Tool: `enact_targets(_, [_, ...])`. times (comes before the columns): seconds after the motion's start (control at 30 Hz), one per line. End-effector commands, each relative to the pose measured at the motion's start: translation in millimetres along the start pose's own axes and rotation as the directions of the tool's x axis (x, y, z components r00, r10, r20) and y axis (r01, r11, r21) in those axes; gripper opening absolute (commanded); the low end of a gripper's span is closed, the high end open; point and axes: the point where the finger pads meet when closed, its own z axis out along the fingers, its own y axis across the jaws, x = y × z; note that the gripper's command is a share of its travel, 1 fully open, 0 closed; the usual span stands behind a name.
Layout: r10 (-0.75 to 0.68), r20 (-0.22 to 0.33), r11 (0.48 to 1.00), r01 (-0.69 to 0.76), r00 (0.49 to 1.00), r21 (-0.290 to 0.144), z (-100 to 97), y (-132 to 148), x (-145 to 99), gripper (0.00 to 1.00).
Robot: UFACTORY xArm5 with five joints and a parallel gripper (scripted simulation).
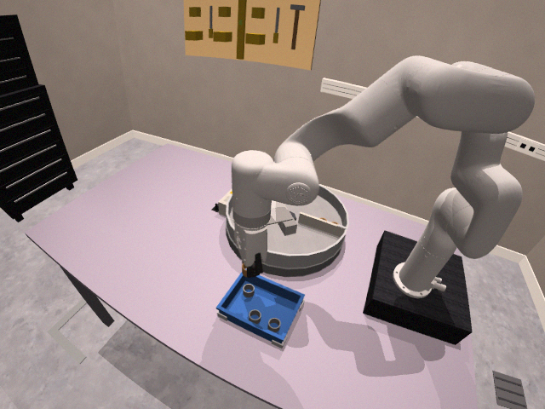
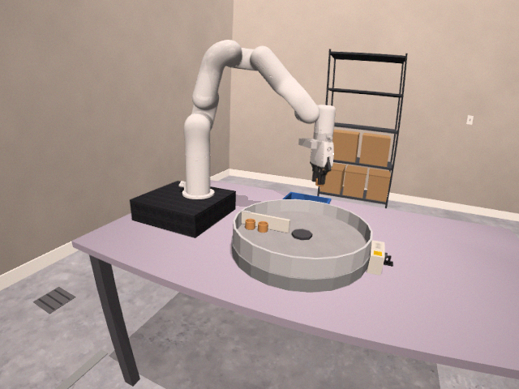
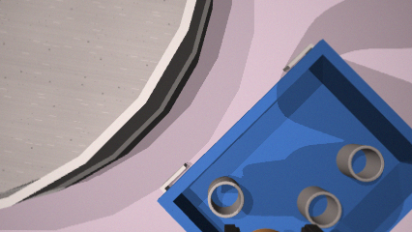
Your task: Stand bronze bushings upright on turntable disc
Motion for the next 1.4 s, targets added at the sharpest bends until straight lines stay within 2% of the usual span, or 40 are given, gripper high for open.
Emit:
enact_targets(0.0, [-0.001,0.006,1.0,0.001,1.0,0.002,-1.7,-26,31,0.0])
enact_targets(0.37, [-0.001,0.005,1.0,0.001,1.0,0.001,0.0,-105,134,0.0])
enact_targets(0.43, [-0.001,0.005,1.0,0.001,1.0,0.001,0.0,-105,134,0.0])
enact_targets(0.7, [-0.001,0.005,1.0,0.001,1.0,0.0,1.1,-163,207,0.0])
enact_targets(0.93, [-0.001,0.006,1.0,0.001,1.0,-0.001,2.0,-204,261,0.0])
enact_targets(1.0, [-0.001,0.006,1.0,0.001,1.0,-0.001,2.0,-204,261,0.0])
enact_targets(1.2, [-0.001,0.006,1.0,0.001,1.0,-0.002,2.5,-231,295,0.0])
enact_targets(1.37, [-0.001,0.006,1.0,0.001,1.0,-0.002,2.8,-245,313,0.0])
